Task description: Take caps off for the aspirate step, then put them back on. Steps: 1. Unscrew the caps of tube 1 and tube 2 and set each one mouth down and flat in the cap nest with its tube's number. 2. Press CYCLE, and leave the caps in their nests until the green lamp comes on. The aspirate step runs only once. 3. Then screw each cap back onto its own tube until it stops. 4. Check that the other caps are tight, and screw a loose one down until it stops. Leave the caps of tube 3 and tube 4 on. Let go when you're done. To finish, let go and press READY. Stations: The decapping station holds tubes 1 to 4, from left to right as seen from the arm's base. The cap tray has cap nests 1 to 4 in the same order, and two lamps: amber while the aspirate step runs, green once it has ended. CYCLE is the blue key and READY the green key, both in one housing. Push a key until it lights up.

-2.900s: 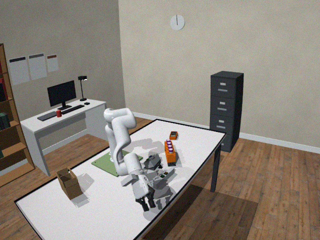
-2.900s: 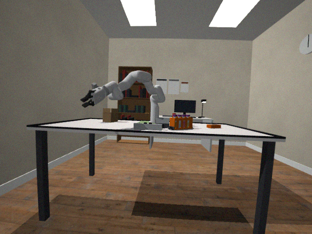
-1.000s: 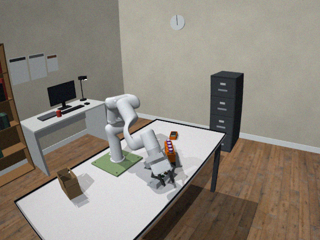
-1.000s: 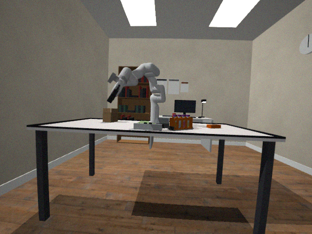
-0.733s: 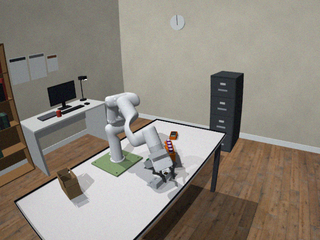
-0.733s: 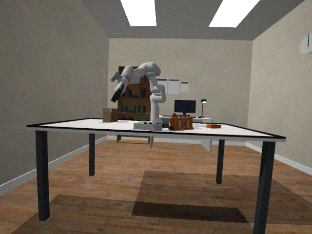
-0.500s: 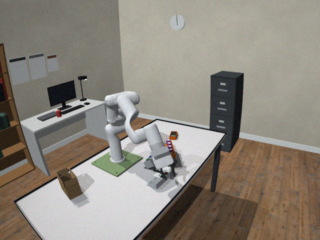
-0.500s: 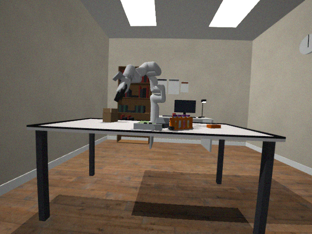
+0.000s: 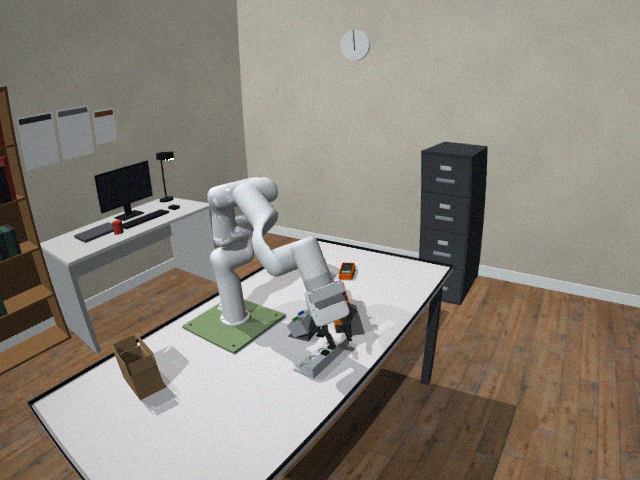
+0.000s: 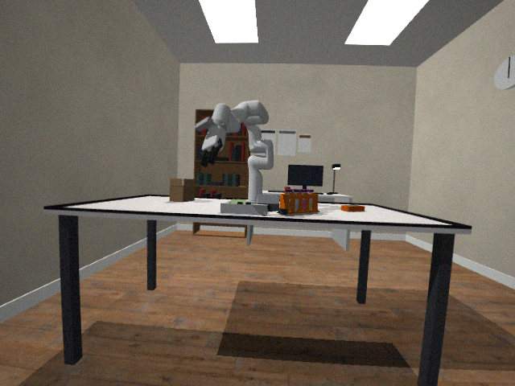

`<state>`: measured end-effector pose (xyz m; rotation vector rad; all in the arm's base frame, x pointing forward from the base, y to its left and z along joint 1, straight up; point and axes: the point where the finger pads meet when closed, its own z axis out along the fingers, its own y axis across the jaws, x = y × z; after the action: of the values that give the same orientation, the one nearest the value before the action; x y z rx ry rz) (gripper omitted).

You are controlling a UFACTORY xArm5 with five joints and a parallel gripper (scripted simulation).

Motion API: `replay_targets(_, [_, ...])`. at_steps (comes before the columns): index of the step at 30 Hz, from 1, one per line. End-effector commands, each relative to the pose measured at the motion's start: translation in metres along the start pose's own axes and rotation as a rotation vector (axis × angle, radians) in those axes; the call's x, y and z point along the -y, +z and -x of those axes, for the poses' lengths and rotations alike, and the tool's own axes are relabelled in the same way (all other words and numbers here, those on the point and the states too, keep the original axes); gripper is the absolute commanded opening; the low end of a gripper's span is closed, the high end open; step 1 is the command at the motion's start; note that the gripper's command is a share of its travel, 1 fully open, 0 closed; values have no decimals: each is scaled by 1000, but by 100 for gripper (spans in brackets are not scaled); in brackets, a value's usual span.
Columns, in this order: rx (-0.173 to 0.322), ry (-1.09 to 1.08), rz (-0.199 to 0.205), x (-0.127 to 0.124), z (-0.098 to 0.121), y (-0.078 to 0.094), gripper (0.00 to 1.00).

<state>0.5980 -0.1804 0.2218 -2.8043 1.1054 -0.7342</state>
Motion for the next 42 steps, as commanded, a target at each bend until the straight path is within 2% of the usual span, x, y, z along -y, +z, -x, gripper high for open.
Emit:
replay_targets(1, [41,-63,4,6,13,-10,46])
replay_targets(4, [64,-98,9,9,21,-14,46])
replay_targets(9, [64,-98,9,13,32,-20,46])
replay_targets(12, [119,-181,17,17,44,-27,46])
replay_targets(13, [124,-188,17,18,49,-29,46])
replay_targets(16, [124,-188,17,21,60,-35,46])
replay_targets(19, [124,-188,17,21,60,-35,46])
replay_targets(22, [179,-271,24,23,73,-42,46])
replay_targets(26, [184,-278,25,26,88,-51,46])
replay_targets(29, [184,-278,25,26,88,-51,46])
replay_targets(32, [238,-362,30,27,101,-59,46])
replay_targets(34, [244,-370,30,28,110,-64,46])
replay_targets(40, [244,-370,30,29,117,-68,46])
replay_targets(42, [280,-425,33,29,126,-73,46])
